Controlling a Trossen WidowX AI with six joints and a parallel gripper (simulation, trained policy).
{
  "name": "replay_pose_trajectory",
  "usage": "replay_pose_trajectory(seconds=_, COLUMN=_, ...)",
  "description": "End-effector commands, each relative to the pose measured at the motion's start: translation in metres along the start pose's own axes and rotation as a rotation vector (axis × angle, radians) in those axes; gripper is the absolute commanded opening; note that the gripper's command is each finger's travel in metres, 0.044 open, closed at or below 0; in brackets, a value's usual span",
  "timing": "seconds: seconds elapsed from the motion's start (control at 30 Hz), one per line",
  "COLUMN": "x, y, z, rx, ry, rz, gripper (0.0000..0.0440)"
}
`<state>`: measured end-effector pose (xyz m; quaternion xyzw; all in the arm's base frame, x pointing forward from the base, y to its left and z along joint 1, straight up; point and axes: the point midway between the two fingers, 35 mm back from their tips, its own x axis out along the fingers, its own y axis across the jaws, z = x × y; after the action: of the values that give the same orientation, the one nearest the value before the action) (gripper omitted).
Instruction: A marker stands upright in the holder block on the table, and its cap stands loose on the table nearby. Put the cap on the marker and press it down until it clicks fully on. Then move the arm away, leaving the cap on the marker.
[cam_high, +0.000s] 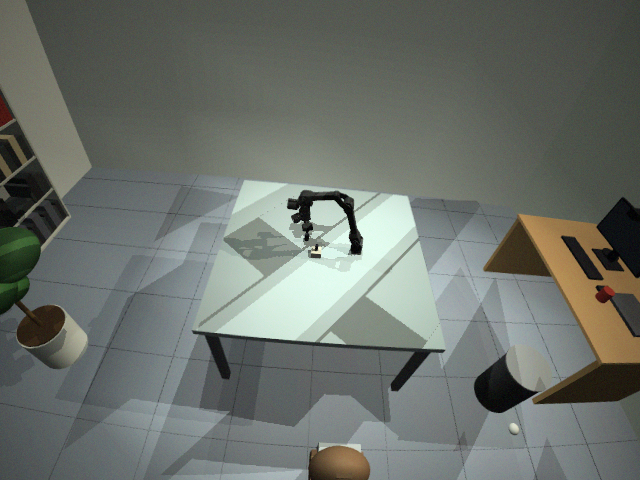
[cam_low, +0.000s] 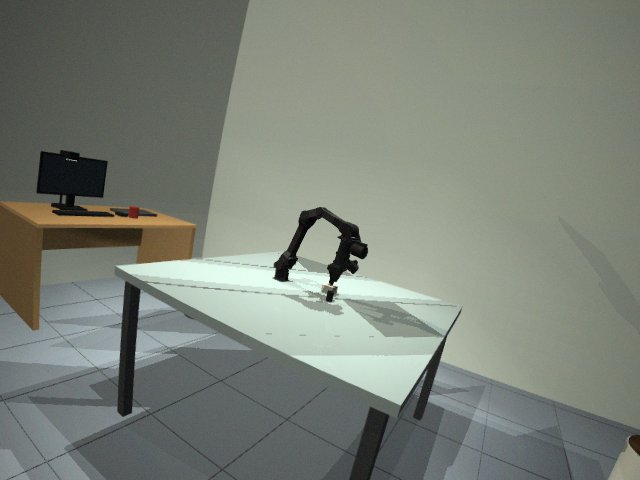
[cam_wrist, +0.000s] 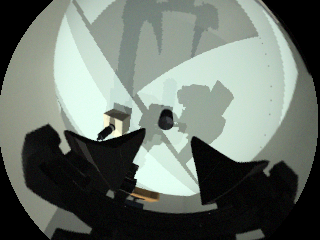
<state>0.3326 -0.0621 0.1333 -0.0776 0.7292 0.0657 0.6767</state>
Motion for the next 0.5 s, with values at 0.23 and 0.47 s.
replay_pose_trajectory(seconds=0.23, x=0.034, y=0.004, z=-0.001, rx=-0.042, ry=0.050, rz=0.081, gripper=0.0302)
replay_pose_trajectory(seconds=0.47, x=0.055, y=0.005, z=-0.002, rx=-0.085, ry=0.068, rz=0.109, gripper=0.0285)
